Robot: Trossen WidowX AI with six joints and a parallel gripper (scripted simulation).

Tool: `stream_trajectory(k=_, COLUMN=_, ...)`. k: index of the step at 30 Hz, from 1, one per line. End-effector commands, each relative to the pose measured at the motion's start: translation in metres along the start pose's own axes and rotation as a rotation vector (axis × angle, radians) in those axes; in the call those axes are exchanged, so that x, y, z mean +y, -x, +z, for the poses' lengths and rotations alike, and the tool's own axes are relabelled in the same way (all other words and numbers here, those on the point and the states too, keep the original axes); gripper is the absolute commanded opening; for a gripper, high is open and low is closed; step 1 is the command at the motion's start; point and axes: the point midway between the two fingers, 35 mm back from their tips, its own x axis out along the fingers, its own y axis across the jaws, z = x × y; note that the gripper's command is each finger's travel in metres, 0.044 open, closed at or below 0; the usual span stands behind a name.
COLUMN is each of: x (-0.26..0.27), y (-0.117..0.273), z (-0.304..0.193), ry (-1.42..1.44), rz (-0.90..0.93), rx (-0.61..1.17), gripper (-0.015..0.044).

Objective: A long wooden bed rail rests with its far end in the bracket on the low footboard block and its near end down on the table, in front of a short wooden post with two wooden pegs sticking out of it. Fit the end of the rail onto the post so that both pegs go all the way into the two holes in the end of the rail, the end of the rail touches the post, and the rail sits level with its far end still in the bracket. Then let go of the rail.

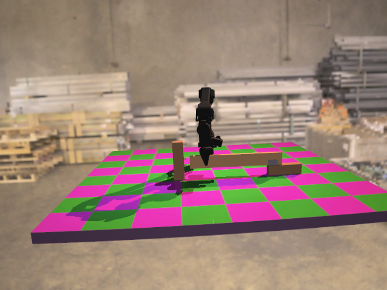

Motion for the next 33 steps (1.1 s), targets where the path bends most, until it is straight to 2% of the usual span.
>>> stream_trajectory(k=1, x=-0.0011, y=0.0021, z=-0.0024, ry=0.001, rz=-0.004, rx=0.001, gripper=0.0000)
stream_trajectory(k=33, x=-0.0021, y=0.0022, z=-0.0118, ry=0.001, rz=-0.004, rx=0.002, gripper=0.0000)
